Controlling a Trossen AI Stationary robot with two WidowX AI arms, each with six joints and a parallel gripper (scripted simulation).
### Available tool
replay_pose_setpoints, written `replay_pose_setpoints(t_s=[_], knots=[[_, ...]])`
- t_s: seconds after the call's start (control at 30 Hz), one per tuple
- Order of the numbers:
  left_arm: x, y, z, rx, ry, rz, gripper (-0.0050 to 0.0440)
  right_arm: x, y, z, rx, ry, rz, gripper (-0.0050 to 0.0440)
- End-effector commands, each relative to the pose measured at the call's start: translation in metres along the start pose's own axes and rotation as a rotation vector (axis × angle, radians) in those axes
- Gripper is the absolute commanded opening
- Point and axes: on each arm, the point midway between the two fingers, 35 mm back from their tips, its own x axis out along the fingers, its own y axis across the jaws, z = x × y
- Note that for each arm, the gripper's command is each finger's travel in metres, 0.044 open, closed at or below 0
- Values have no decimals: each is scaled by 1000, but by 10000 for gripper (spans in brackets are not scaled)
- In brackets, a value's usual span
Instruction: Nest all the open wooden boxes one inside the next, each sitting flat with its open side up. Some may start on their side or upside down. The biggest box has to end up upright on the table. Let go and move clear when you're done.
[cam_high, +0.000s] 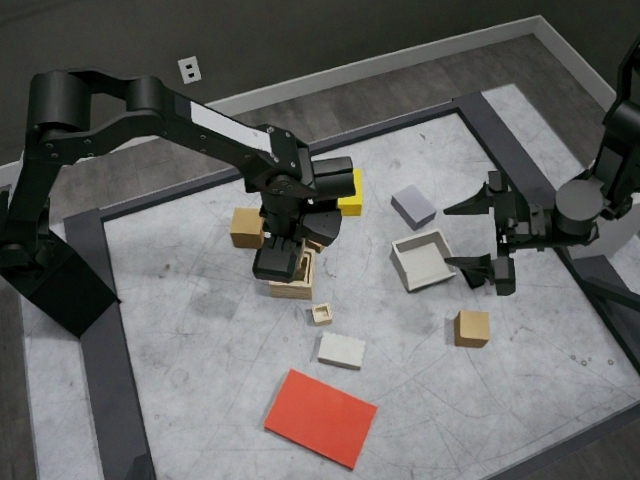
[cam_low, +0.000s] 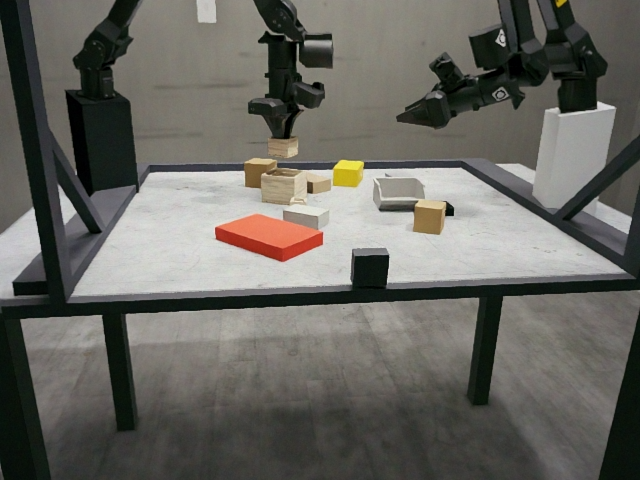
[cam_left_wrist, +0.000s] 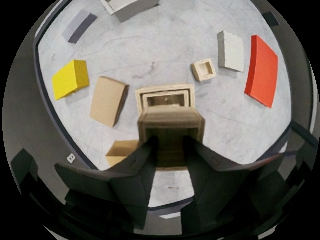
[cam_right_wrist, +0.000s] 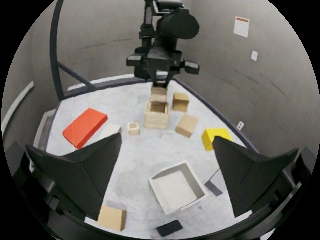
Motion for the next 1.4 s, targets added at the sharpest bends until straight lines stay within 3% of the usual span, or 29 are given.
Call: replay_pose_setpoints(t_s=[0.0,0.3,1.37], knots=[[-10,2,8,7,-30,9,183,-2,0,3,4,-20,0,400],[-7,3,10,-67,-29,5,183,-1,1,7,20,-30,2,400],[-6,2,6,-1039,-20,-7,183,-1,1,7,20,-30,2,400]])
